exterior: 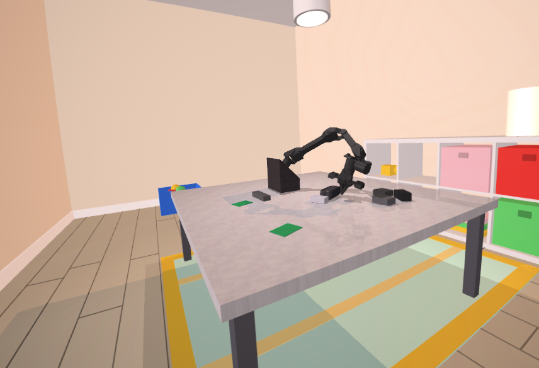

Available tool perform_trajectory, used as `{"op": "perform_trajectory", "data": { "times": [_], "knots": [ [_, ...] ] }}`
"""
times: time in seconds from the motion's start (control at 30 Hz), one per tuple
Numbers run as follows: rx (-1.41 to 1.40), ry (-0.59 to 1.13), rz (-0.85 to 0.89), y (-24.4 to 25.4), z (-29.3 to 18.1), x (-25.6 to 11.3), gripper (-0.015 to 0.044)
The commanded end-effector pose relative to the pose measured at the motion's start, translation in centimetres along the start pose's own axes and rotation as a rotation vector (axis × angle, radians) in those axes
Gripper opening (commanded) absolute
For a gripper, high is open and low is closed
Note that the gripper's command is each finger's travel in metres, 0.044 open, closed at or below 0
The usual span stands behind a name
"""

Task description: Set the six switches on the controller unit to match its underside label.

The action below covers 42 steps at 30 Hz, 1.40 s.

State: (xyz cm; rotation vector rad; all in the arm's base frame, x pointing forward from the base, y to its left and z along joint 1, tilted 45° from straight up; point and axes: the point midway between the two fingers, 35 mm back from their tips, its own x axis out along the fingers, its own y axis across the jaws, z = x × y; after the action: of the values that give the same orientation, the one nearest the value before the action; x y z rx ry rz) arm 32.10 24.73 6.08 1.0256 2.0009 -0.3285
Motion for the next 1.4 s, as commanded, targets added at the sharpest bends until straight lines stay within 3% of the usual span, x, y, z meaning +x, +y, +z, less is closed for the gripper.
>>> {"op": "perform_trajectory", "data": {
  "times": [0.0, 0.73, 1.0, 1.37],
  "knots": [
    [0.008, 0.005, -0.005, -0.3, 0.0, 0.2, 0.0000],
    [0.009, 0.005, -0.006, -2.6, 0.0, 0.9, 0.0000],
    [0.007, 0.003, -0.004, -0.6, 0.0, -5.2, 0.0000],
    [-0.008, 0.022, 0.103, -1.7, 3.3, -4.6, 0.0000]
  ]
}}
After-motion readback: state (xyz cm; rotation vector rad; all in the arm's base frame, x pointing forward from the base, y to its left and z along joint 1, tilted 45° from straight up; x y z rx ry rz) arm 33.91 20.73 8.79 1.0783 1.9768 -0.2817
